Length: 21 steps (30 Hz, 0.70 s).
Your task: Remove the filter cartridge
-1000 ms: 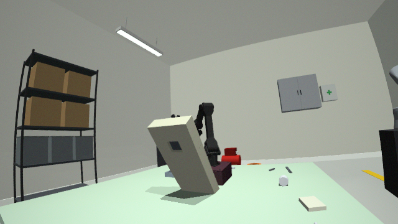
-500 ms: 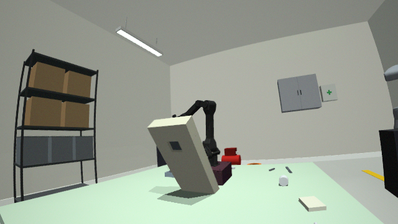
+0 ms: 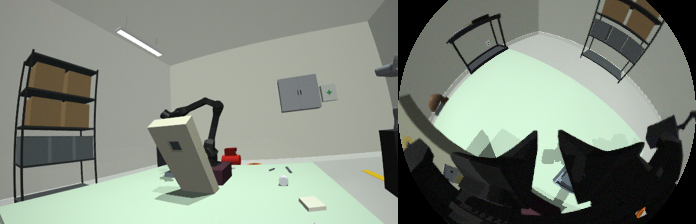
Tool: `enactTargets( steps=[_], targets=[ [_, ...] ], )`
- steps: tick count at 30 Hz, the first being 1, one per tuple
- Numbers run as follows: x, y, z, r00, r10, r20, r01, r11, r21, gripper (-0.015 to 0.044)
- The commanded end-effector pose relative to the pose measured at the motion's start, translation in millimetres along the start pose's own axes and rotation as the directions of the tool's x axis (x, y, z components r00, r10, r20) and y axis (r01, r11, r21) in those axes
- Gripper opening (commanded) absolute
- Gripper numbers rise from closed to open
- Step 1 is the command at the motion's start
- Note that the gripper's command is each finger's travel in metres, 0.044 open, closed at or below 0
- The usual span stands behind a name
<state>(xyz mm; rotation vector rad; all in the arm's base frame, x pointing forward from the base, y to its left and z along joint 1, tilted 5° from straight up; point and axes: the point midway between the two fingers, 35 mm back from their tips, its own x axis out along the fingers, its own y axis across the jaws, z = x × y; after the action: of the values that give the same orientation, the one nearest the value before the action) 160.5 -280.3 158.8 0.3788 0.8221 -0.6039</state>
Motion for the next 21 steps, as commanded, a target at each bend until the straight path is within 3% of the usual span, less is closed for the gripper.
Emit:
enactTargets(
  steps=[1,11,21],
  targets=[
    [-5,72,12,0.996,0.086,0.029,-0.09,0.968,0.233,0.0113],
    [-34,173,11,0.965,0.252,0.074,-0.25,0.793,0.556,0.0113],
    [-83,256,-15,0.888,0.453,0.086,-0.317,0.465,0.827,0.0113]
  ],
)
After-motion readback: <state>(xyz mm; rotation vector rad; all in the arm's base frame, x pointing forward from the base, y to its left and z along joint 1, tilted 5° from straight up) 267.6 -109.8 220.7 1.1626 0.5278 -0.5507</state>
